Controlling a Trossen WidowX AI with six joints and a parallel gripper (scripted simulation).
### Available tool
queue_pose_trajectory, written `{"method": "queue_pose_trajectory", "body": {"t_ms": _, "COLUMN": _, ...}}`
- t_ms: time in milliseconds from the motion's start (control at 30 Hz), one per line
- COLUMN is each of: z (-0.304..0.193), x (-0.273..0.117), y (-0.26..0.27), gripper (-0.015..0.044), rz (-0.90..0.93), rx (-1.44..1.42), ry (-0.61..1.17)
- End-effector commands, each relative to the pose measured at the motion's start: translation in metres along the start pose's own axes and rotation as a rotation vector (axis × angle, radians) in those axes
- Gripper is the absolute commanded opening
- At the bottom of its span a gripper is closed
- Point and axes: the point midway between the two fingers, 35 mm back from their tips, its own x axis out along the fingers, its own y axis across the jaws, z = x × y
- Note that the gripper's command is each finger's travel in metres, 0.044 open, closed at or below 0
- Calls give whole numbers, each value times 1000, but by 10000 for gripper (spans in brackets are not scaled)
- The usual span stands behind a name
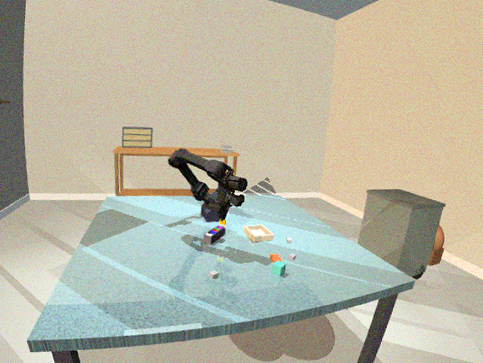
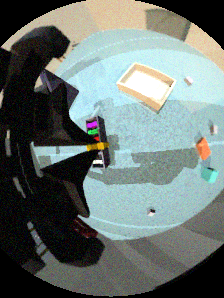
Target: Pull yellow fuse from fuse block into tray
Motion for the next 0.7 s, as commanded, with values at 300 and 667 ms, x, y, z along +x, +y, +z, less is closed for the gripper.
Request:
{"method": "queue_pose_trajectory", "body": {"t_ms": 300, "z": 60, "x": -3, "y": 53, "gripper": 0, "rz": 11, "rx": 0, "ry": -7}}
{"method": "queue_pose_trajectory", "body": {"t_ms": 667, "z": 100, "x": 0, "y": 107, "gripper": 0, "rz": 9, "rx": 2, "ry": -3}}
